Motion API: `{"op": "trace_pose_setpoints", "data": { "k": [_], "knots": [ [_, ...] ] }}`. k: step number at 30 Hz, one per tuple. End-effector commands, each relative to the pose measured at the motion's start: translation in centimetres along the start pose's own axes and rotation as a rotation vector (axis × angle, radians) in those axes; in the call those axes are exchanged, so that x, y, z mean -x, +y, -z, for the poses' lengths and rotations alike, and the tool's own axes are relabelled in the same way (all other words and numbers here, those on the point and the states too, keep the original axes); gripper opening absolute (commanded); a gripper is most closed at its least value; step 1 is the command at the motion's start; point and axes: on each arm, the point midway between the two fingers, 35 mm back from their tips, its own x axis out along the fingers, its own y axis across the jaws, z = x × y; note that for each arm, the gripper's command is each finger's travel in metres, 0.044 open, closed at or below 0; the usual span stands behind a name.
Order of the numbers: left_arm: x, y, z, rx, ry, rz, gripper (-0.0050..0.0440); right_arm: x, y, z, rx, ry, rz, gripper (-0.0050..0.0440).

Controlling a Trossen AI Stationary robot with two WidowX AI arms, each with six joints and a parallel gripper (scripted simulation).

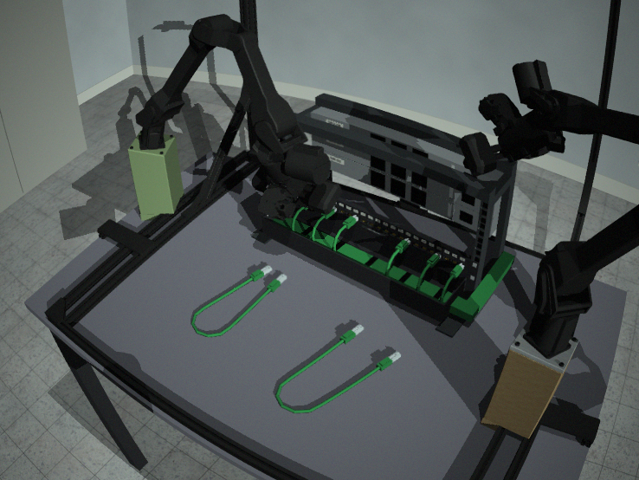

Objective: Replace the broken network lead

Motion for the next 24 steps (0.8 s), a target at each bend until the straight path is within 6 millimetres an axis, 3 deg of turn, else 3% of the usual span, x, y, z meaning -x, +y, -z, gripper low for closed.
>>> {"op": "trace_pose_setpoints", "data": {
  "k": [1,4,5,21,22,24],
  "knots": [
    [0.0,0.0,0.0,0.0,0.0,0.0,0.044,1.8,-0.3,-3.3,-0.072,-0.055,-0.009,0.0055],
    [0.0,0.0,0.0,0.0,0.0,0.0,0.044,1.8,-0.3,-3.3,-0.072,-0.055,-0.009,0.0055],
    [0.0,0.0,0.0,0.0,0.0,0.0,0.044,1.9,-0.3,-3.5,0.002,0.001,0.0,0.0055],
    [0.0,0.0,0.0,0.0,0.0,0.0,0.044,1.9,-0.3,-3.5,0.002,0.001,0.0,0.0055],
    [0.0,0.0,0.0,0.0,0.0,0.0,0.044,-0.1,0.0,0.2,0.073,0.053,0.008,0.0055],
    [0.0,0.0,0.0,0.0,0.0,0.0,0.044,-0.1,0.0,0.2,0.073,0.053,0.008,0.0055]
  ]
}}
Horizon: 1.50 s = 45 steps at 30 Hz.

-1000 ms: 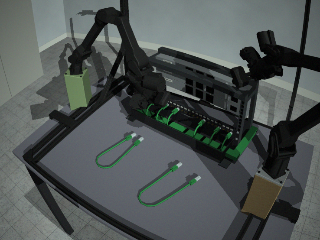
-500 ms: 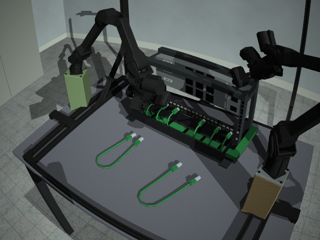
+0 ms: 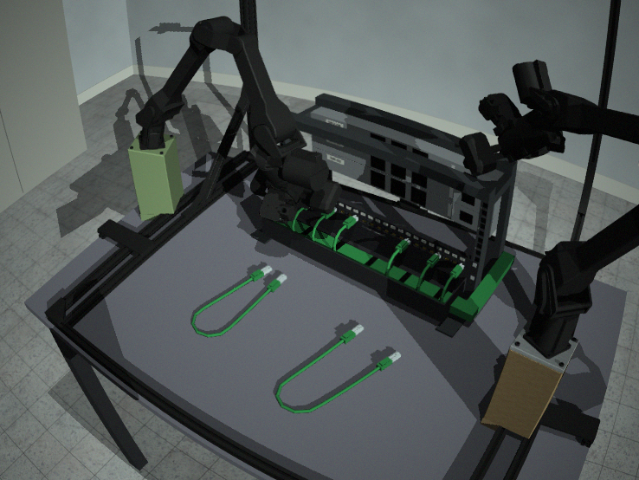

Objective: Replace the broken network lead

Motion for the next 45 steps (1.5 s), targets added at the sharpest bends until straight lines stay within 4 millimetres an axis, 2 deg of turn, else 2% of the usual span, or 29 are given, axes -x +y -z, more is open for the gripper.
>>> {"op": "trace_pose_setpoints", "data": {
  "k": [1,14,15,45],
  "knots": [
    [0.0,0.0,0.0,0.0,0.0,0.0,0.044,-0.18,-0.05,0.37,0.003,0.002,-0.001,0.0055],
    [0.0,0.0,0.0,0.0,0.0,0.0,0.044,-0.18,-0.05,0.37,0.003,0.002,-0.001,0.0055],
    [0.0,0.0,0.0,0.0,0.0,0.0,0.044,0.01,0.01,0.01,-0.015,-0.003,-0.003,0.0176],
    [0.0,0.0,0.0,0.0,0.0,0.0,0.044,-0.01,0.0,0.03,-0.012,-0.003,-0.003,0.0176]
  ]
}}
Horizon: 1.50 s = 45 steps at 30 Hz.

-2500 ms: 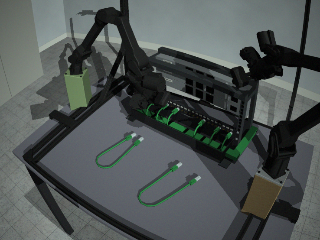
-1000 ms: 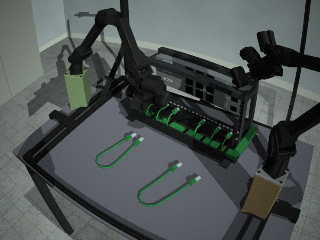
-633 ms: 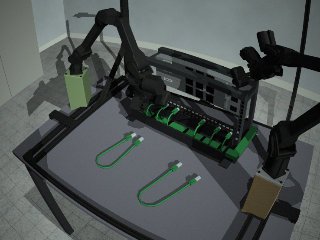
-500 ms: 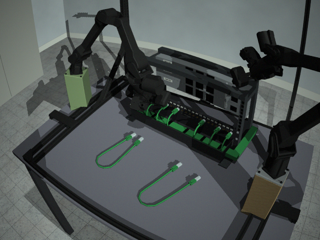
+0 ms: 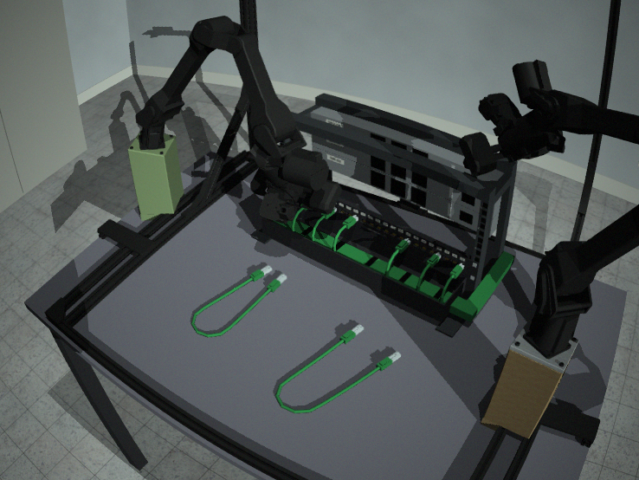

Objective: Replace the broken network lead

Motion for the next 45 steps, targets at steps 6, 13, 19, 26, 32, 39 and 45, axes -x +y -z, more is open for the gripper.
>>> {"op": "trace_pose_setpoints", "data": {
  "k": [6,13,19,26,32,39,45],
  "knots": [
    [0.0,0.0,0.0,0.0,0.0,0.0,0.044,6.0,-0.1,0.6,0.0,0.0,0.0,0.0176],
    [0.0,0.0,0.0,0.0,0.0,0.0,0.044,6.0,-0.1,0.6,0.0,0.0,0.0,0.0176],
    [0.0,0.0,0.0,0.0,0.0,0.0,0.044,6.0,-0.1,0.6,0.0,0.0,0.0,0.0176],
    [0.0,0.0,0.0,0.0,0.0,0.0,0.044,8.8,-1.0,-4.6,-0.006,-0.003,0.005,0.0176],
    [0.0,0.0,0.0,0.0,0.0,0.0,0.044,8.8,-1.0,-4.6,-0.006,-0.003,0.005,0.0176],
    [0.0,0.0,0.0,0.0,0.0,0.0,0.044,10.3,-1.4,-7.2,-0.009,-0.005,0.008,0.0176],
    [0.0,0.0,0.0,0.0,0.0,0.0,0.044,10.3,-1.4,-7.2,-0.009,-0.005,0.008,0.0176]
  ]
}}
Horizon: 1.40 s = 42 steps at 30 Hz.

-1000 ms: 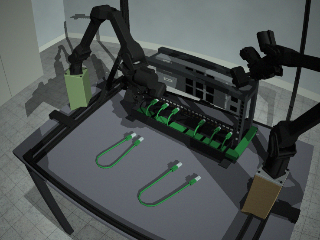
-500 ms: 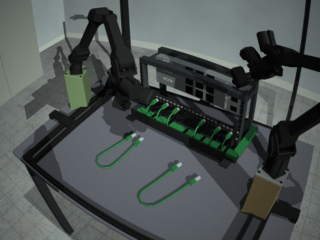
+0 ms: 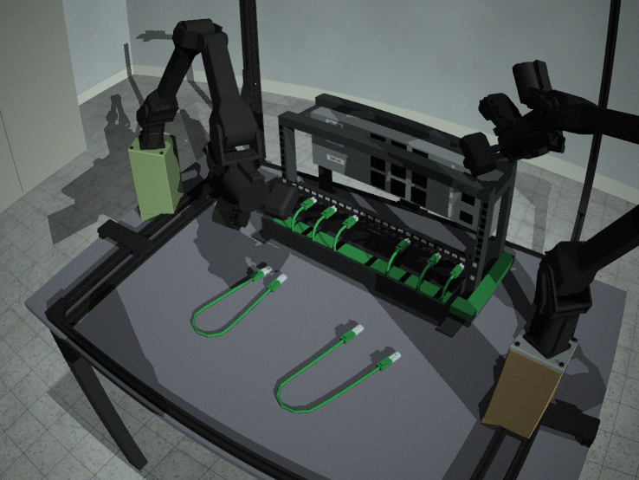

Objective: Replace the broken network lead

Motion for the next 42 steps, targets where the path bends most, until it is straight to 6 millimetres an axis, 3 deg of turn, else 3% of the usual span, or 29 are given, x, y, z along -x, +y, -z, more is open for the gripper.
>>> {"op": "trace_pose_setpoints", "data": {
  "k": [1,9,10,26,27,42],
  "knots": [
    [0.0,0.0,0.0,0.0,0.0,0.0,0.044,0.1,0.1,-0.3,0.006,0.0,0.004,0.0176],
    [0.0,0.0,0.0,0.0,0.0,0.0,0.044,0.1,0.1,-0.3,0.006,0.0,0.004,0.0176],
    [0.0,0.0,0.0,0.0,0.0,0.0,0.044,-2.5,3.7,3.9,-0.063,-0.055,-0.011,0.0176],
    [0.0,0.0,0.0,0.0,0.0,0.0,0.044,-2.5,3.7,3.9,-0.063,-0.055,-0.011,0.0176],
    [0.0,0.0,0.0,0.0,0.0,0.0,0.044,-4.4,6.6,7.1,-0.116,-0.101,-0.022,0.0176],
    [0.0,0.0,0.0,0.0,0.0,0.0,0.044,-4.4,6.6,7.1,-0.116,-0.101,-0.022,0.0176]
  ]
}}
